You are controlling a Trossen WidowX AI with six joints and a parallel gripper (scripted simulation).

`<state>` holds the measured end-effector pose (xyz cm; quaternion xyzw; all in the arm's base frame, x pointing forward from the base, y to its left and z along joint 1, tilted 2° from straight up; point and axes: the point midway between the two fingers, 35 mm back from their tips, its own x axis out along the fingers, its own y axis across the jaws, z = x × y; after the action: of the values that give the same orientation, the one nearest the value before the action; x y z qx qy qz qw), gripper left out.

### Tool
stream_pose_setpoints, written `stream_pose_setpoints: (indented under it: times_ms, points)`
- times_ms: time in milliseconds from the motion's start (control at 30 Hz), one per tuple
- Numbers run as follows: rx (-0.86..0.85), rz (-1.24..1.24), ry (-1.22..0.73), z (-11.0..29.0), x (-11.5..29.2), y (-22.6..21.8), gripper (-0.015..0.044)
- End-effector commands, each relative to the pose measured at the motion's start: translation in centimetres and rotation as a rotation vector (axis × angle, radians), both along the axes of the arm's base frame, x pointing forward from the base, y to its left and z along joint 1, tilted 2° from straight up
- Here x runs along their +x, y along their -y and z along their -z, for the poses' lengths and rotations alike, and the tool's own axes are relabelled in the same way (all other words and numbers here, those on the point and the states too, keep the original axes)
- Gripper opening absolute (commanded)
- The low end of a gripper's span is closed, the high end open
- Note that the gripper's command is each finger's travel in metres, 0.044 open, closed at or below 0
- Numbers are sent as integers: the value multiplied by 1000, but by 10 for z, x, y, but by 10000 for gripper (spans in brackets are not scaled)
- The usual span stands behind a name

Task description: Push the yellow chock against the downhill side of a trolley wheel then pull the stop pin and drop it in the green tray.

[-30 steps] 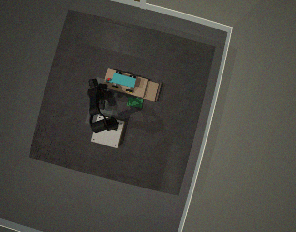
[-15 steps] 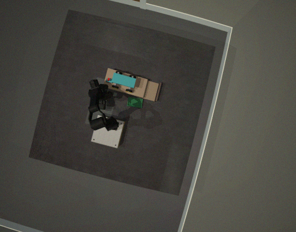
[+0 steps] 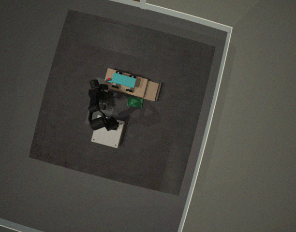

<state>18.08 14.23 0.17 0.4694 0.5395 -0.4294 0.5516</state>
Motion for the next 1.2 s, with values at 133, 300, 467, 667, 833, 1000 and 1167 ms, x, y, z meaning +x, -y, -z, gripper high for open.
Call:
stream_pose_setpoints:
  times_ms: [133,300,467,667,833,1000,1167]
  points:
    - [-4,0,3,-22,-3,2,0]
    - [-4,0,3,-38,-5,3,0]
    - [-4,0,3,-55,-7,3,0]
    - [-4,0,3,-73,-8,4,0]
    - [-4,0,3,-88,-9,4,0]
    - [-4,0,3,-103,-9,4,0]
    - [-4,0,3,-117,-9,5,0]
